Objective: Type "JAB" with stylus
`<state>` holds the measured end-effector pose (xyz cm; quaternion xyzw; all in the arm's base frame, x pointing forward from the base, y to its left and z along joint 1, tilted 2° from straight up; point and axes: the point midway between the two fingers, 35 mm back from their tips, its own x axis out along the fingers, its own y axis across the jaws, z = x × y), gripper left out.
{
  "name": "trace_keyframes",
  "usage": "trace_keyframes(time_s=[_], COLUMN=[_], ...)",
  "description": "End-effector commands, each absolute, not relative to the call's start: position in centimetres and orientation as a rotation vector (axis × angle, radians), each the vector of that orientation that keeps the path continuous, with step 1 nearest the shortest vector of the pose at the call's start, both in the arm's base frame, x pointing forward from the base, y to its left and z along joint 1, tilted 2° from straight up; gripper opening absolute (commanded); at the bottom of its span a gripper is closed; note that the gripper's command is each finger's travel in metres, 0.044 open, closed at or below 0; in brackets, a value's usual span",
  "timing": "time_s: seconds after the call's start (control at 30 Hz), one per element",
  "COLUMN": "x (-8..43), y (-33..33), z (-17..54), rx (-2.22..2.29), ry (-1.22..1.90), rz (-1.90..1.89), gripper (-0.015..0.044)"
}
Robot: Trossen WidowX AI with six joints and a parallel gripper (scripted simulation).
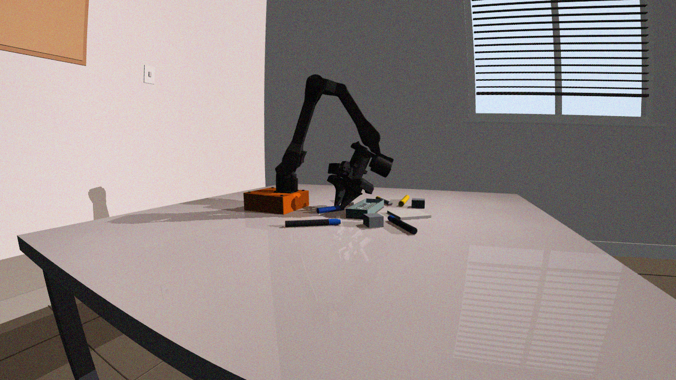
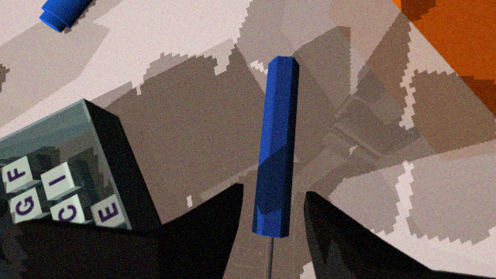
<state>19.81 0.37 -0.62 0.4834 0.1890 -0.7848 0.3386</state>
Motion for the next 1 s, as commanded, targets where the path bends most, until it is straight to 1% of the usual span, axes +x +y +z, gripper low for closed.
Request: trace_keyframes(time_s=[0.0,0.07,0.23,0.33,0.47,0.7,0.87,0.97], x=[19.8,19.8,19.8,19.8,19.8,19.6,19.7,19.7], y=[0.3,0.3,0.4,0.4,0.4,0.3,0.3,0.0], z=[-1.0,-1.0,-0.8,-0.8,0.1,4.1,3.9,3.9], rx=[1.255,1.255,1.258,1.258,1.258,1.257,1.26,1.23], ry=[0.487,0.487,0.492,0.492,0.492,0.491,0.494,0.542], rz=[-2.047,-2.047,-2.045,-2.045,-2.044,-2.044,-2.035,-1.962], gripper=[0.015,0.015,0.0019,0.0,0.0,0.0,0.0,0.0])
